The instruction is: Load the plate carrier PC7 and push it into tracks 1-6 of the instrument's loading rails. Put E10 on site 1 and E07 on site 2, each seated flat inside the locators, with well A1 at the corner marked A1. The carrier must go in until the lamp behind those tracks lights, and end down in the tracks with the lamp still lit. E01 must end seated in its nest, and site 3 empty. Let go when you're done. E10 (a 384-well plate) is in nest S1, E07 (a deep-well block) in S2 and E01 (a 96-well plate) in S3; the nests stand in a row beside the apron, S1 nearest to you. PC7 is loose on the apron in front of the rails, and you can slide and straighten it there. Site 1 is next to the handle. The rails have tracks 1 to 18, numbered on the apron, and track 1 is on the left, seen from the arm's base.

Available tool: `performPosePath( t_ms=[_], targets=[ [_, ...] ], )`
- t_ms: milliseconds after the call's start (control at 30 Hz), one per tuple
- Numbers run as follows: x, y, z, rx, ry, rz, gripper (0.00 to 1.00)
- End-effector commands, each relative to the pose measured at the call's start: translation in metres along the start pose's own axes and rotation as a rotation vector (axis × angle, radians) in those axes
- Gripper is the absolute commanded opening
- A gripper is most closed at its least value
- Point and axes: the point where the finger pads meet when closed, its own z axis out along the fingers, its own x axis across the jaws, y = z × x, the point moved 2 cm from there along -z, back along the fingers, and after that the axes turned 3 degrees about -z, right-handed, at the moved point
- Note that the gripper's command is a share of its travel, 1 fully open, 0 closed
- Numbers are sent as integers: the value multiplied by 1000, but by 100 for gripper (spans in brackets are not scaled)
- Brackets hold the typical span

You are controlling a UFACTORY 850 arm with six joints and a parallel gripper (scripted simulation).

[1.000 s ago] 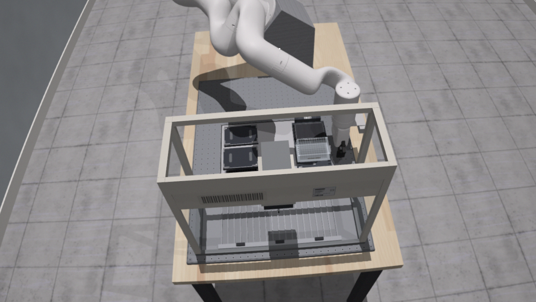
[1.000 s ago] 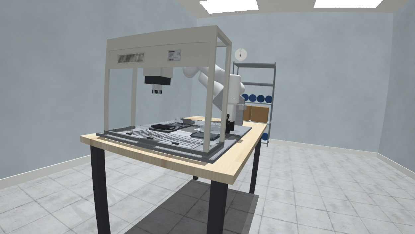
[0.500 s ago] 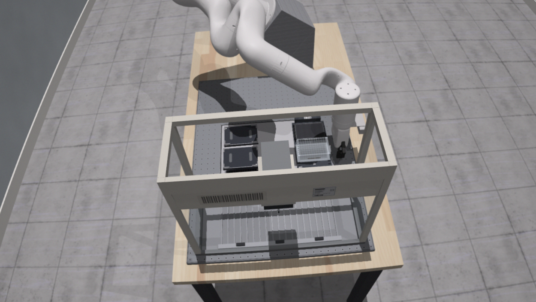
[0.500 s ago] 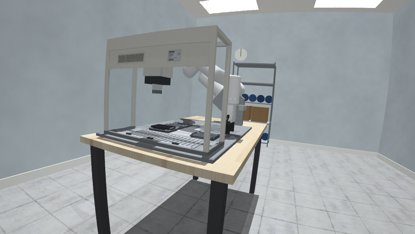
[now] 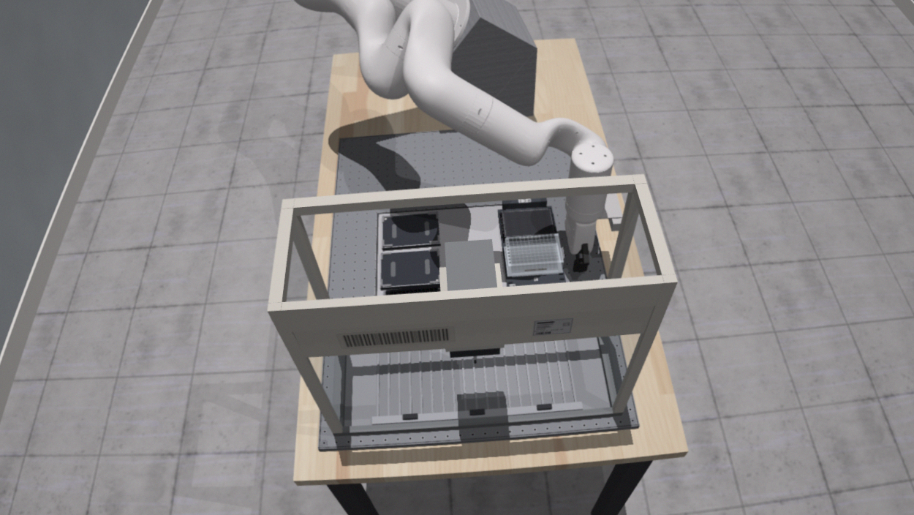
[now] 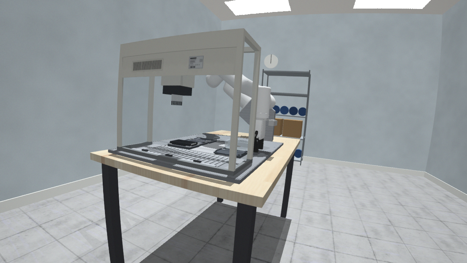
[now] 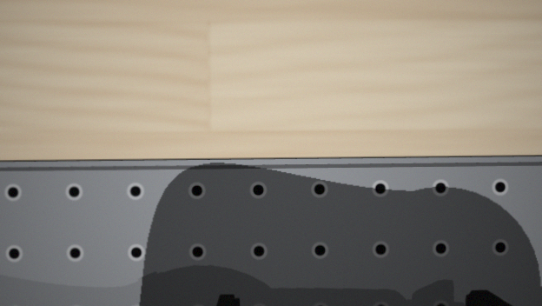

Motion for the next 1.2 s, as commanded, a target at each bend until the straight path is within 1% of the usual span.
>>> performPosePath(
  t_ms=[0,367,767,1167],
  targets=[
    [1,0,2,1,1,1,100],
    [1,0,8,1,1,0,100],
    [1,0,8,1,1,0,100],
    [1,6,8,0,1,0,100]
  ],
)
